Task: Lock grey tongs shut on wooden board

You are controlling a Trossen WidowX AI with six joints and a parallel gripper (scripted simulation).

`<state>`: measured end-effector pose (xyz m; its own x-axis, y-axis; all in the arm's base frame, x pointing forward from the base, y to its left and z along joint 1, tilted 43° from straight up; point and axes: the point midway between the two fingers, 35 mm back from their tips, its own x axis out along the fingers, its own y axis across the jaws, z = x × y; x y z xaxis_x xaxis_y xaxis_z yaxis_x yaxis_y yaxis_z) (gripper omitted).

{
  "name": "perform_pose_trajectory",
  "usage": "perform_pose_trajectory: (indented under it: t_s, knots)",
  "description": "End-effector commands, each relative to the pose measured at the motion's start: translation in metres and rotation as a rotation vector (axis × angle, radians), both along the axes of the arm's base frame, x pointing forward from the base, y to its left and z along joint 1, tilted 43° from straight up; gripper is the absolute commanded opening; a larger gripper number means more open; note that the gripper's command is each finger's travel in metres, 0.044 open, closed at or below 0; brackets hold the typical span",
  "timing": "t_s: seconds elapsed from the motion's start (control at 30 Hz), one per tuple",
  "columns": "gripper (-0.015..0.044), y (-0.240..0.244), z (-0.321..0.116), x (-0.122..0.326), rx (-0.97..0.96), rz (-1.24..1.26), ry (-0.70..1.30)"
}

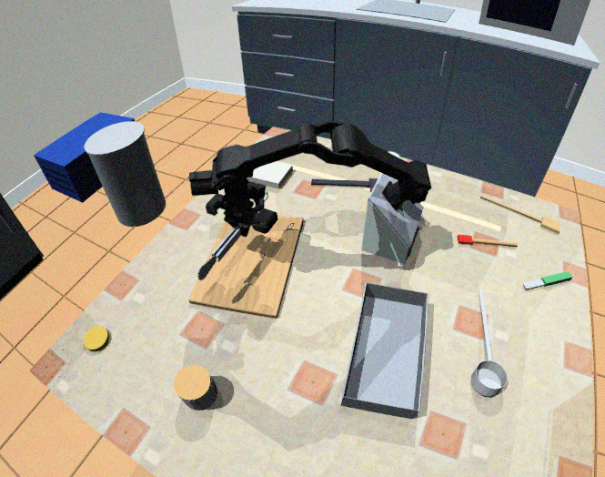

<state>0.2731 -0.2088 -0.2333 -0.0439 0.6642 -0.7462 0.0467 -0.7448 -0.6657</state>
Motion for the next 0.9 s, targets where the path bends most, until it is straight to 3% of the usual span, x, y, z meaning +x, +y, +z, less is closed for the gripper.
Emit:
perform_pose_trajectory:
  t_s: [0.0,0.87]
  knots:
    - [-0.0150,0.003,-0.003,0.002,-0.003,-0.009,-0.007]
    - [-0.0150,0.033,-0.032,-0.003,-0.003,-0.011,-0.007]
